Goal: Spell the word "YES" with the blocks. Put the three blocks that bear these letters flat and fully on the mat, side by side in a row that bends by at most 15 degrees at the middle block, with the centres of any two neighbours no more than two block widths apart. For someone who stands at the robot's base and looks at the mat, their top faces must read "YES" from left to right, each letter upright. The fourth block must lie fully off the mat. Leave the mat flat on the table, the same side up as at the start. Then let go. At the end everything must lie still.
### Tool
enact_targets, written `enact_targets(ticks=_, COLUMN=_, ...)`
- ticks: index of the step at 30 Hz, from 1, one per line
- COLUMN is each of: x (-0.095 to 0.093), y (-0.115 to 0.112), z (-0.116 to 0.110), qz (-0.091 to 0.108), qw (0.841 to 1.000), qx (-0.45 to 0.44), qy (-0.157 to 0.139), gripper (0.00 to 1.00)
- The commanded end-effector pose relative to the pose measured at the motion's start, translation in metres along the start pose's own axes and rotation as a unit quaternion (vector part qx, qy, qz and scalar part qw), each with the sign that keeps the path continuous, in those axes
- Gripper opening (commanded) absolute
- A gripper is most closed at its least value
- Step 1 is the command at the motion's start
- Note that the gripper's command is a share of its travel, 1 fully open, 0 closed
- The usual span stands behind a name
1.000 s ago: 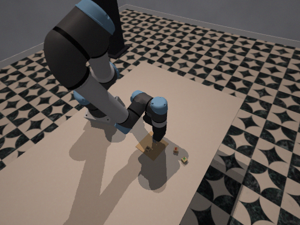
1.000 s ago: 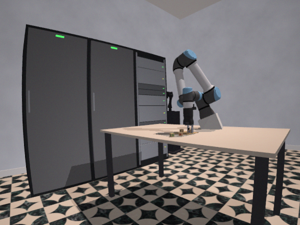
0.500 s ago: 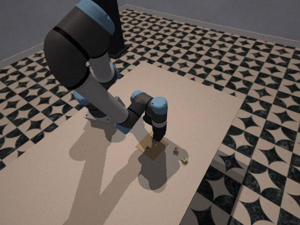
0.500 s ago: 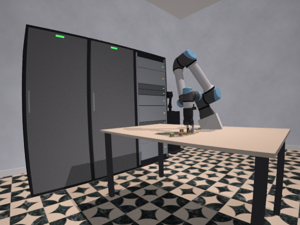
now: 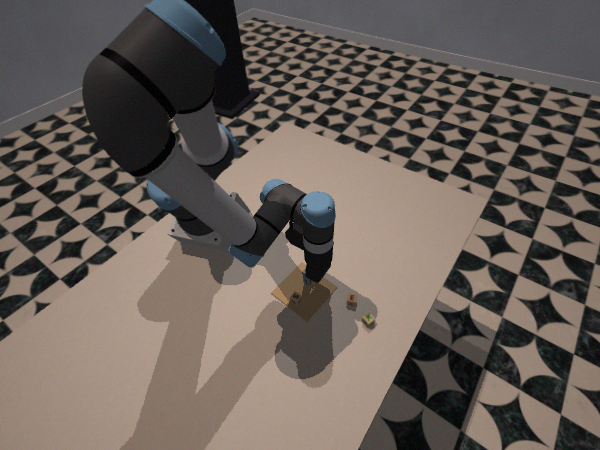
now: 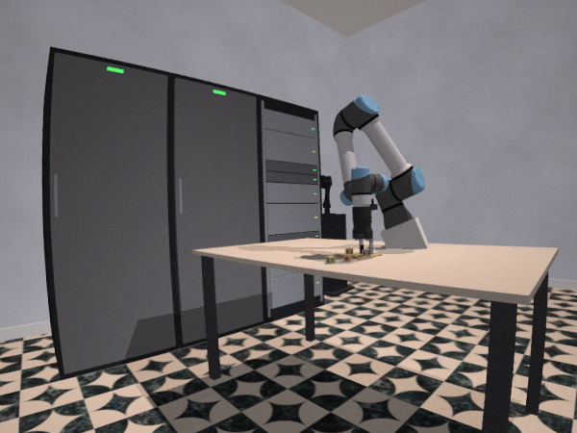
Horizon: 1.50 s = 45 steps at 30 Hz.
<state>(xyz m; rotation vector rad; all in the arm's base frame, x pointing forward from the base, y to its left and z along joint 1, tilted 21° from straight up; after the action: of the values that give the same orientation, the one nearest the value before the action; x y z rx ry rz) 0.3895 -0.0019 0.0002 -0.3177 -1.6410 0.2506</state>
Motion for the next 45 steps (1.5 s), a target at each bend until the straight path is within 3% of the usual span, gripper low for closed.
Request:
enact_targets(ticks=1, x=0.019, y=0.000, z=-0.003, qz=0.001, qw=1.000, qx=0.000, qy=-0.004, gripper=0.79)
enact_targets(ticks=9, x=0.057, y=0.000, z=-0.003, qz=0.001, qw=1.000, qx=0.000, qy=-0.004, gripper=0.79)
enact_targets(ticks=19, x=0.083, y=0.000, z=-0.002, qz=0.000, qw=1.000, qx=0.000, qy=-0.004, gripper=0.79)
enact_targets(ticks=24, x=0.086, y=0.000, z=-0.002, qz=0.000, qw=1.000, qx=0.000, qy=-0.004, gripper=0.79)
enact_targets(ticks=25, x=0.086, y=0.000, z=-0.002, qz=0.000, qw=1.000, qx=0.000, qy=-0.004, gripper=1.00)
enact_targets(ticks=45, x=0.084, y=0.000, z=-0.001, qz=0.000, qw=1.000, qx=0.000, qy=-0.002, gripper=1.00)
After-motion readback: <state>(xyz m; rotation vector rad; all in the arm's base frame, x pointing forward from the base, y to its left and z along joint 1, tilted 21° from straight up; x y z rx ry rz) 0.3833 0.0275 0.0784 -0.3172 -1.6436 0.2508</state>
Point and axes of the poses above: the point where the finger pads meet when closed, its own x axis back along the fingers, its own y axis across the jaws, z = x × y, the point moved 5 cm from there along x, back along the fingers, and after that the axes turned 3 degrees about x, right-handed, at the moved point
